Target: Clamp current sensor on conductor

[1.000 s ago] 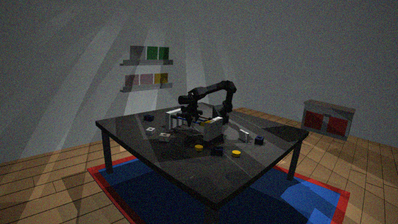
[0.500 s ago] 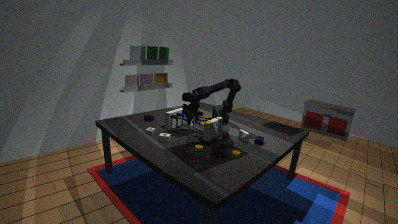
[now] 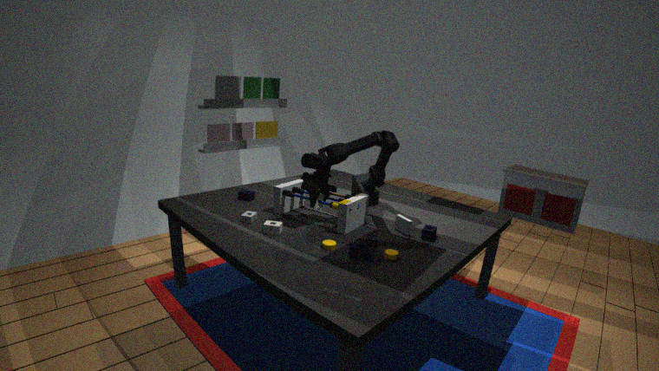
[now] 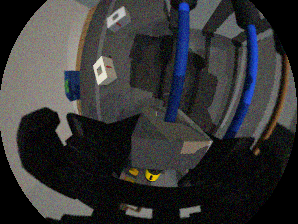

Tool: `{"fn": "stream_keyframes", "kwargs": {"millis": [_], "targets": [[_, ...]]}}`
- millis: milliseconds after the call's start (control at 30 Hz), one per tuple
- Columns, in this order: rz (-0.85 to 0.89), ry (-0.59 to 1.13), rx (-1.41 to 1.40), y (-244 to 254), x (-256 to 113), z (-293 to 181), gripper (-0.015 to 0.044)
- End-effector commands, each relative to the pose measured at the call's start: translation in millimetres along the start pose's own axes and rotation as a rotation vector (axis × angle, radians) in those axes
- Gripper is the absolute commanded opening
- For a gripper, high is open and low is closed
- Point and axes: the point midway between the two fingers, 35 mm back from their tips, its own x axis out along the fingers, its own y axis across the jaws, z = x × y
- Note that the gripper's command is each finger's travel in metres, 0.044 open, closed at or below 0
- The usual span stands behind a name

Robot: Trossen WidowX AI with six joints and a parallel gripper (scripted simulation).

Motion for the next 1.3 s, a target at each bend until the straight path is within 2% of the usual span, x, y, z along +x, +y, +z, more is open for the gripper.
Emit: {"fn": "stream_keyframes", "kwargs": {"millis": [0, 300, 433, 1067, 1267], "targets": [[-0.001, 0.000, -0.001, 0.0, 0.1, 0.2, 0.0210], [-0.008, -0.001, -0.001, 0.1, -0.5, 0.5, 0.0440], [-0.002, 0.000, 0.001, 0.0, -0.4, -0.2, 0.0336], [-0.002, 0.000, 0.001, 0.0, -0.4, -0.2, 0.0209], [0.011, 0.003, -0.001, 1.0, -4.6, -0.2, 0.0051]]}}
